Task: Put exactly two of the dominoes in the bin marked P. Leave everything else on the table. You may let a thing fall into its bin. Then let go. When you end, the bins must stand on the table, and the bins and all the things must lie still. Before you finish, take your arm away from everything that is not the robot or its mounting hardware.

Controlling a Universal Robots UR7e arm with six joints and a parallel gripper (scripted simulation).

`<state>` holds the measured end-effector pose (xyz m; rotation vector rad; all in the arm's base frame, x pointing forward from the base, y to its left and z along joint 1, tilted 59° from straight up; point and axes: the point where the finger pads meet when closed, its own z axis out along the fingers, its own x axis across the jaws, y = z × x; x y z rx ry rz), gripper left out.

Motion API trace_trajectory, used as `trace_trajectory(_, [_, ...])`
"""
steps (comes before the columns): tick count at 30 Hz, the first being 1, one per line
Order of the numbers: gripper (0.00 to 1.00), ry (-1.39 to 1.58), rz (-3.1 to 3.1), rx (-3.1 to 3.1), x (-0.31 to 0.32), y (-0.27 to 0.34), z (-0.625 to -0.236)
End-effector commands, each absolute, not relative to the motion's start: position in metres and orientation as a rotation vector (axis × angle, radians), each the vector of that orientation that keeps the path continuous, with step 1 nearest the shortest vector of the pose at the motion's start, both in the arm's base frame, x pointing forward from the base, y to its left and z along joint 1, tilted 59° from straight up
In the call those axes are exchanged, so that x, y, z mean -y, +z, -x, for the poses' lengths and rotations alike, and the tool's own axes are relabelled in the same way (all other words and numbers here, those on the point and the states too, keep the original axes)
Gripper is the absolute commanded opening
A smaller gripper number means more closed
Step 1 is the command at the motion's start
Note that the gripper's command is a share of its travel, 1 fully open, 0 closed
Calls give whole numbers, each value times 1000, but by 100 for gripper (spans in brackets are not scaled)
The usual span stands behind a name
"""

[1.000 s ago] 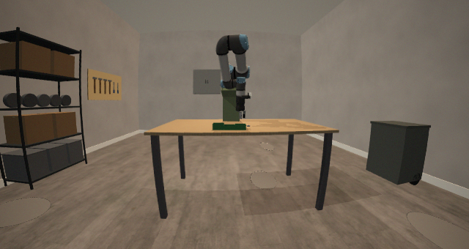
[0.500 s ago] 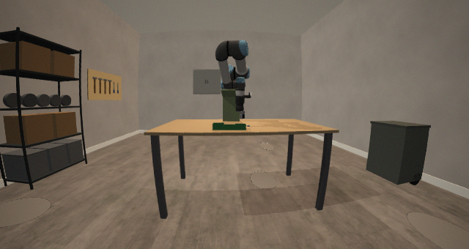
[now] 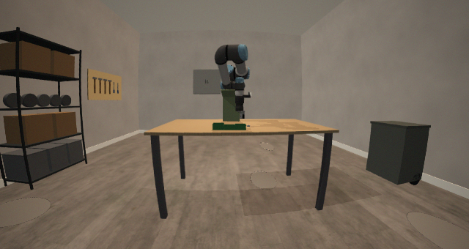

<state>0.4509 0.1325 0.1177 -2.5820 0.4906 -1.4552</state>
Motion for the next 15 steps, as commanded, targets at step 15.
trace_trajectory(15, [79,-1460,2578,-488,-132,116,-449])
